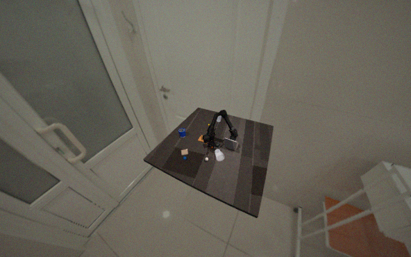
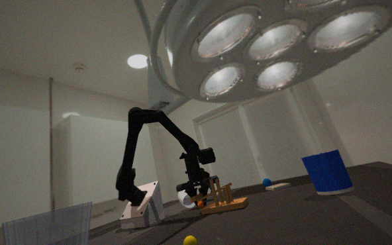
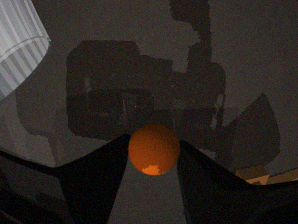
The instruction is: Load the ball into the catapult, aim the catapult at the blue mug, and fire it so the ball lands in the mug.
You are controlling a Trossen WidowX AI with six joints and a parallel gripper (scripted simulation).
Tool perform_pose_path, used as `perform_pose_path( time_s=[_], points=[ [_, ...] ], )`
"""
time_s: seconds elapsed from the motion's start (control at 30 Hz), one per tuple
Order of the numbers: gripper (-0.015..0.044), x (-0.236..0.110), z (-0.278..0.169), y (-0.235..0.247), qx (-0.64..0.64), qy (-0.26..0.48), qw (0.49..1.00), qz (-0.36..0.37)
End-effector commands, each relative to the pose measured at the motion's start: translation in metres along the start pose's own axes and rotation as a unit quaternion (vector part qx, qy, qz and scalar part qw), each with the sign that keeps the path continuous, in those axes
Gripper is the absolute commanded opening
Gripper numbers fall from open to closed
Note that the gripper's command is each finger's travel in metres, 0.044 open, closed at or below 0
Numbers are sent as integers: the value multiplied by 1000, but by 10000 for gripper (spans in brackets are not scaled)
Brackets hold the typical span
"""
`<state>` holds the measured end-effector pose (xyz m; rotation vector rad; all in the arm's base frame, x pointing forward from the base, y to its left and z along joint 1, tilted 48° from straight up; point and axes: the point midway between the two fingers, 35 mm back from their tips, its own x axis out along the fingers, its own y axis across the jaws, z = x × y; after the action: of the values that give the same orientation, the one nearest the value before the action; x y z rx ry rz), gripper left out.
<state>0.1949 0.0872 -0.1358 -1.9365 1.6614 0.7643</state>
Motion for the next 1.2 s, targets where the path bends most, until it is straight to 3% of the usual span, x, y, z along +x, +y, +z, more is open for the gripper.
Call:
perform_pose_path(
  time_s=[0.0, 0.63, 0.87, 1.17],
  points=[
    [10, -3, 1, -1, -2, 1, 1000, -1],
    [0, -122, 9, -3, -3, -2, 1000, 0],
    [0, -126, 8, -3, 8, -1, 1000, 3],
    [0, -119, -11, -18, 154, 15, 987, 34]
  ],
)
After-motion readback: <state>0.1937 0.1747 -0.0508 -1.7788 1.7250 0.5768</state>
